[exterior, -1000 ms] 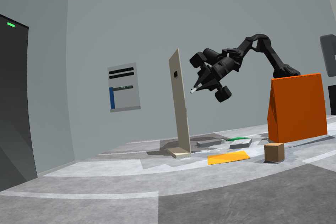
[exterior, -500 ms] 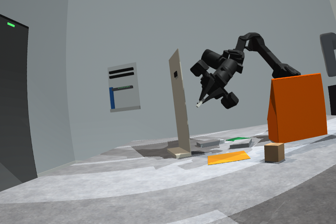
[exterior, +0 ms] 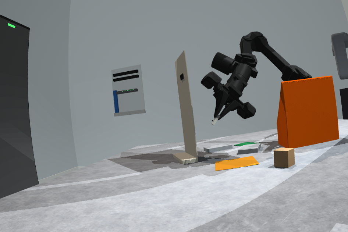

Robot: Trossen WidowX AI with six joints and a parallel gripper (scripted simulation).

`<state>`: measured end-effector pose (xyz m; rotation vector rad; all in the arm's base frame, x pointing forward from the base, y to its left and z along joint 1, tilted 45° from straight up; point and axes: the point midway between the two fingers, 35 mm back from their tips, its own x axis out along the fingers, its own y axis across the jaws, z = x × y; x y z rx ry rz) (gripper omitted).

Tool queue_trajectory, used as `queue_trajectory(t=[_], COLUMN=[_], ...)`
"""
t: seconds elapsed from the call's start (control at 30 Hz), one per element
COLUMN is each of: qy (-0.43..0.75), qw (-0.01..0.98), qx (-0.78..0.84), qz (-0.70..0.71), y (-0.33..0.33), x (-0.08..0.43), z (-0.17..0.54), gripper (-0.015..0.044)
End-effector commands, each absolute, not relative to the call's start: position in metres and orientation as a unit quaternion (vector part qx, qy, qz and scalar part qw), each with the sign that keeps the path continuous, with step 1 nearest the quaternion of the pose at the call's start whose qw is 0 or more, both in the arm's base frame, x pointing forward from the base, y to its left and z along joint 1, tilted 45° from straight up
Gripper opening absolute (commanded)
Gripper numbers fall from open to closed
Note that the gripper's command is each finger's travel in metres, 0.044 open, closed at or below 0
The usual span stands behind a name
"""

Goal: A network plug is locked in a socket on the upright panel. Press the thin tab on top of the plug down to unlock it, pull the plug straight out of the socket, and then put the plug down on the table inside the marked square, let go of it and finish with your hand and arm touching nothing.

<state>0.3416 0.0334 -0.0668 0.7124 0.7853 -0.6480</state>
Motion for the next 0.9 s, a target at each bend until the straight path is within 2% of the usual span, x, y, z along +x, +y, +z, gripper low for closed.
queue_trajectory(t=[0.0,0.87], qy=[0.362,0.320], qw=[0.813,0.818], qx=[0.324,0.273], qz=[-0.322,-0.392], y=[0.032,0.018], x=[0.334,0.301], z=[-0.079,-0.126], gripper=[0.0000,0.0000])
